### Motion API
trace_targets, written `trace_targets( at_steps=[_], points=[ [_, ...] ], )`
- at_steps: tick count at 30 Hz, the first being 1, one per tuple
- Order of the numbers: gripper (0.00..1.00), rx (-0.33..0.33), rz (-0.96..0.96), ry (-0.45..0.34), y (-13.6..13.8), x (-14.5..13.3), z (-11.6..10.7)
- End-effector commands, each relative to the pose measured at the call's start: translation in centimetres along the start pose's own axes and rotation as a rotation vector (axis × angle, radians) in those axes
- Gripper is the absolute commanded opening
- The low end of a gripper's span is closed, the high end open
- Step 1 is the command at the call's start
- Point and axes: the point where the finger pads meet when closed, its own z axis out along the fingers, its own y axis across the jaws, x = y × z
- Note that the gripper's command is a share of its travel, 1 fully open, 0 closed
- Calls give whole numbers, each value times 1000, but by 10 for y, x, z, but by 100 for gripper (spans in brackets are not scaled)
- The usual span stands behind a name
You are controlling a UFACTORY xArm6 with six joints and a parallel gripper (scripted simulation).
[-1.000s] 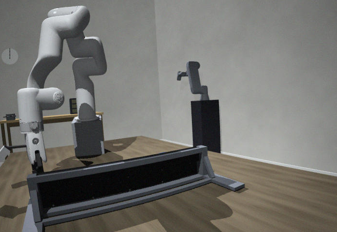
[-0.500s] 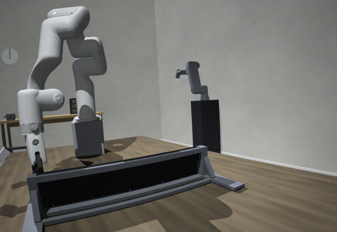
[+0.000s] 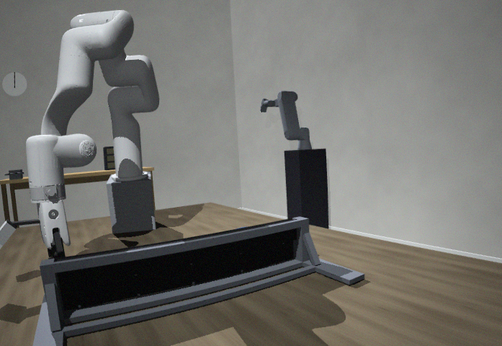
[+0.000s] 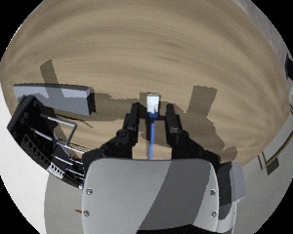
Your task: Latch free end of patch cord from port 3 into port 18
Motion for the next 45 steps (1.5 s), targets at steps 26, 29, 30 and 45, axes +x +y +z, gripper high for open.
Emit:
trace_targets(
  at_steps=[26,29,30,45],
  points=[
    [38,3,0,2,-1,1,0],
    [0,2,0,2,-1,1,0],
    [0,2,0,2,-1,1,0],
    [0,1,0,1,0,0,1]
  ],
)
